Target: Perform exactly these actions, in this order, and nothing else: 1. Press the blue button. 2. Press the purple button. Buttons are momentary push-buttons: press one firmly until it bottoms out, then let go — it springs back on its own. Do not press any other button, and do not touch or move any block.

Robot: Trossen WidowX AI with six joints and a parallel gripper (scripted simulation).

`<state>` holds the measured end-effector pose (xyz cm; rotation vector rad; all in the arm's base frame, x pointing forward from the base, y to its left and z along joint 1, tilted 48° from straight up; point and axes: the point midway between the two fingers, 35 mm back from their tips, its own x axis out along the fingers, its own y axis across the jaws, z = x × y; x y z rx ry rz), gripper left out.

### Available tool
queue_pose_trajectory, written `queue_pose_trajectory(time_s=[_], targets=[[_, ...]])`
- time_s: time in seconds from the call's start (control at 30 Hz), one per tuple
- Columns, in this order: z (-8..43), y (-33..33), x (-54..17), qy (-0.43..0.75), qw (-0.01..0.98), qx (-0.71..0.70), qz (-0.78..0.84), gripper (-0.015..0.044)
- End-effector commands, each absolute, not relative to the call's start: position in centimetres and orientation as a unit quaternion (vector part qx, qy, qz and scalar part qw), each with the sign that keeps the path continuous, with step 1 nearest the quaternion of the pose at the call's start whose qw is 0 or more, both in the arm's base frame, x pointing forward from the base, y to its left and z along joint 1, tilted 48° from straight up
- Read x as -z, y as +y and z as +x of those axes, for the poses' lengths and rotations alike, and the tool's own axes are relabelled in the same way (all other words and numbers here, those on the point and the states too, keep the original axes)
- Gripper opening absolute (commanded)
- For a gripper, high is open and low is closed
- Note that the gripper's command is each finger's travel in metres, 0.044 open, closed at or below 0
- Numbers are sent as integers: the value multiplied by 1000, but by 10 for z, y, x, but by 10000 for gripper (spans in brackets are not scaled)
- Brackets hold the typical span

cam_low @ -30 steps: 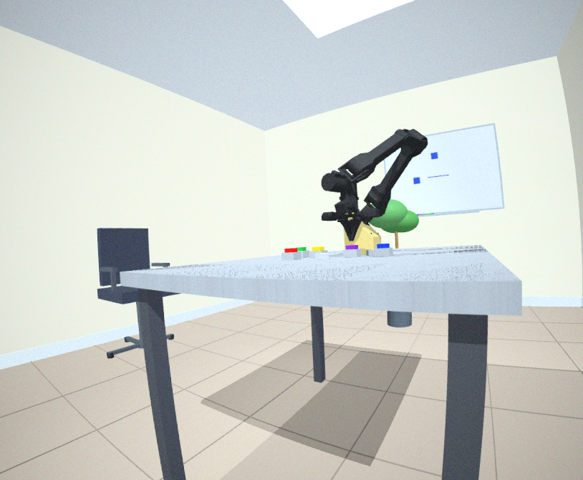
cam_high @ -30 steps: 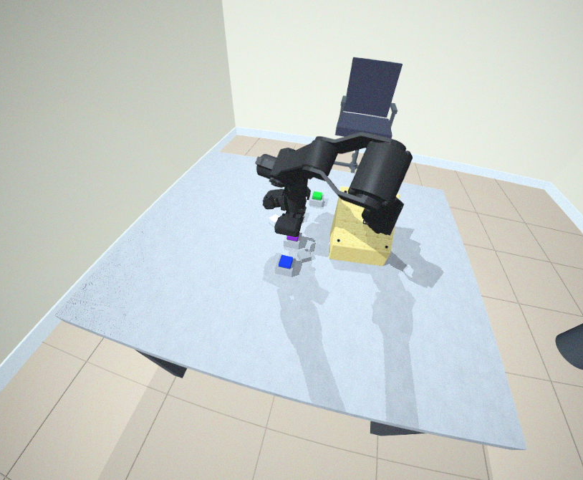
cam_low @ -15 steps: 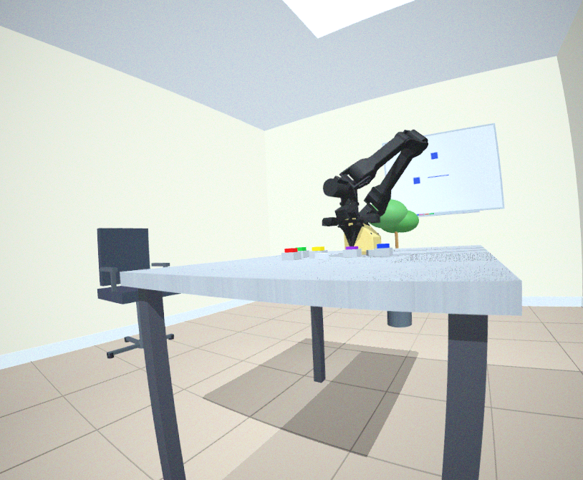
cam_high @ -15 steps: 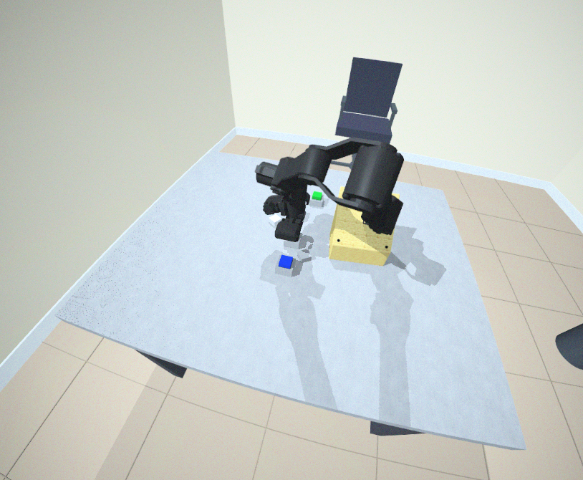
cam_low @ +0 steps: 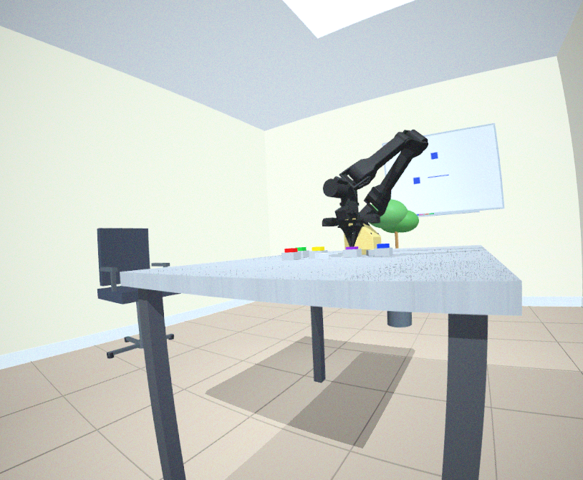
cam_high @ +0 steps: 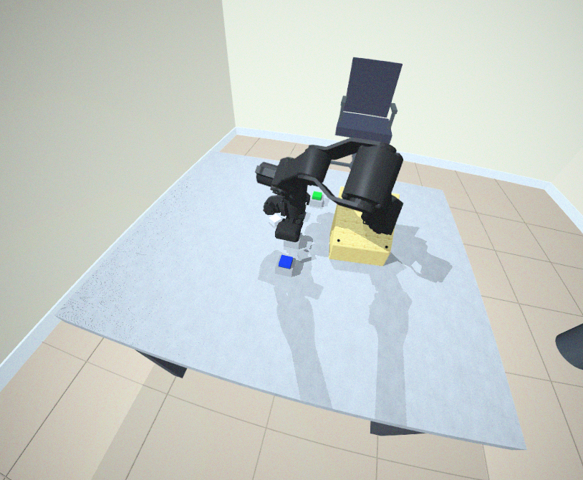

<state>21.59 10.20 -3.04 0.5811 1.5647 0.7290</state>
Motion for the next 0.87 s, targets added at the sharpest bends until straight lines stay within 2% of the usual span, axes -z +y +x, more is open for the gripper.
queue_pose_trajectory(time_s=[0.0, 0.27, 0.37, 0.47, 0.6, 0.73, 0.83], targets=[[215, 103, 31, 681, 610, -315, 255, 20], [219, 79, 10, 681, 610, -314, 255, 20], [231, 89, -15, 681, 611, -313, 254, 99], [245, 114, -76, 681, 612, -312, 253, 177], [238, 142, -144, 680, 610, -315, 255, 282], [236, 144, -151, 680, 610, -316, 256, 388], [236, 144, -151, 680, 610, -316, 256, 400]])
